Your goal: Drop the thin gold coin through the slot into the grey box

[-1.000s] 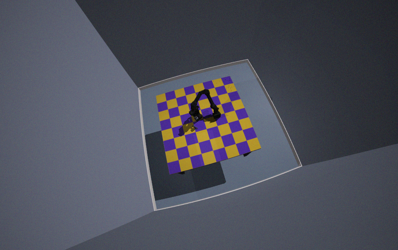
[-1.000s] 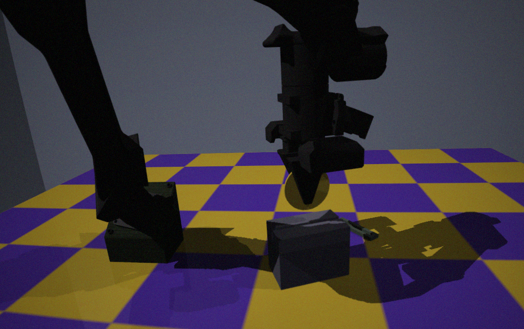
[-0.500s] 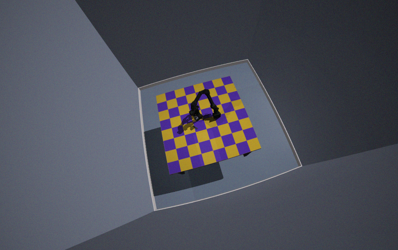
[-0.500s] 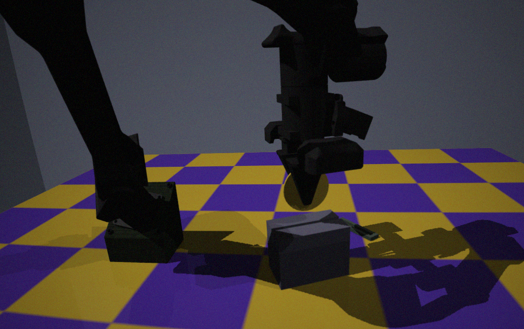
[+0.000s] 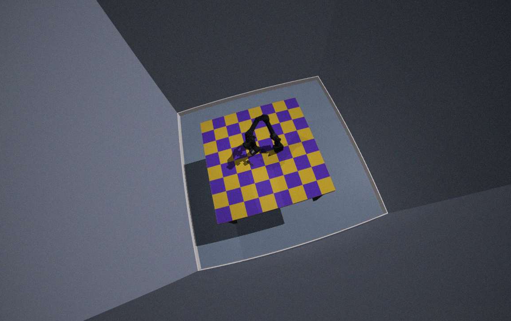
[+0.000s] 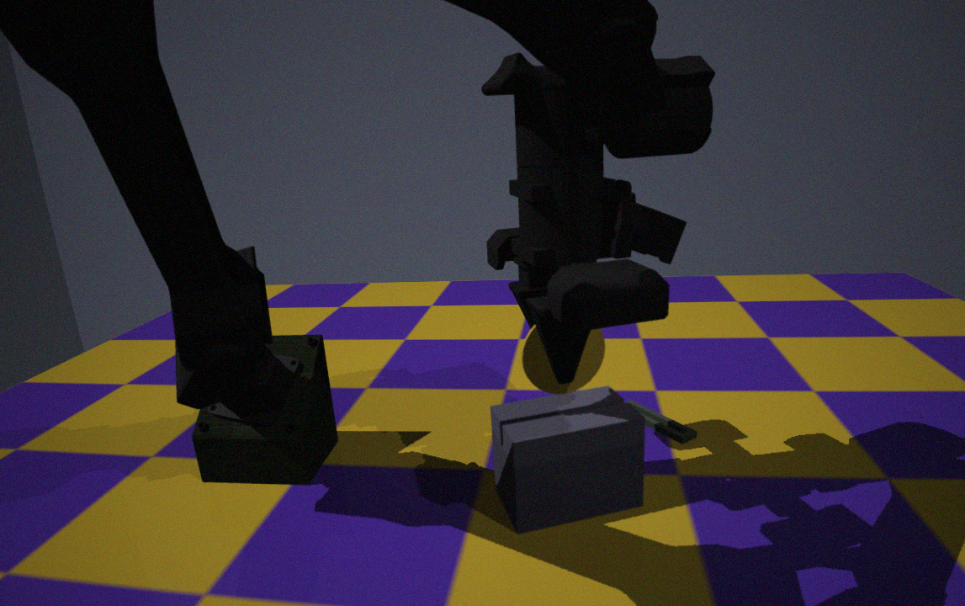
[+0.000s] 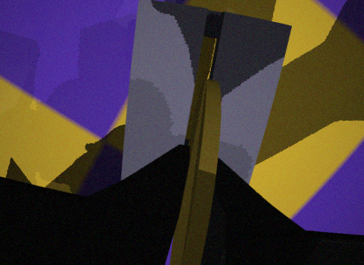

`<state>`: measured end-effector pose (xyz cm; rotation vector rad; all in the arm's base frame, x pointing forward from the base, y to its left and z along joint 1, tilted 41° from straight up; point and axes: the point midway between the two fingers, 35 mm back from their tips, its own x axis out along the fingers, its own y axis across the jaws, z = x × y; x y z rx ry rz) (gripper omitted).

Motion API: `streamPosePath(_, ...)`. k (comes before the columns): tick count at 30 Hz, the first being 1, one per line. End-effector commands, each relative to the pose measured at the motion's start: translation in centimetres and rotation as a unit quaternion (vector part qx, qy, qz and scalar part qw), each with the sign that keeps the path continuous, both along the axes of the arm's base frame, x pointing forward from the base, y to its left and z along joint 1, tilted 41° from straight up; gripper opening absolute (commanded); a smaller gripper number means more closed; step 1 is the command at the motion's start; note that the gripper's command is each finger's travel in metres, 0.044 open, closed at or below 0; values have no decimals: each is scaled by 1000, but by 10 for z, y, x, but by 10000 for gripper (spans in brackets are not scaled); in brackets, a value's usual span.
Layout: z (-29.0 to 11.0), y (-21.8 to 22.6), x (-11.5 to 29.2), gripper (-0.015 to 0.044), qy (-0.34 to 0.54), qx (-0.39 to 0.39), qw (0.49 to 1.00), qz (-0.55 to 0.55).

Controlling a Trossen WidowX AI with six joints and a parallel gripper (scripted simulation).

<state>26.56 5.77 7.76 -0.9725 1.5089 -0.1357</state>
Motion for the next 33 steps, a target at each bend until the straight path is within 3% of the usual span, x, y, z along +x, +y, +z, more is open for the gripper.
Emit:
streamPosePath(1,-2,-2,0,0,2,-2,1000,4)
streamPosePath(27,-11,-9,2,0,1,-2,1000,3)
streamPosePath(33,-9,-8,2,157,0,0,1000,0)
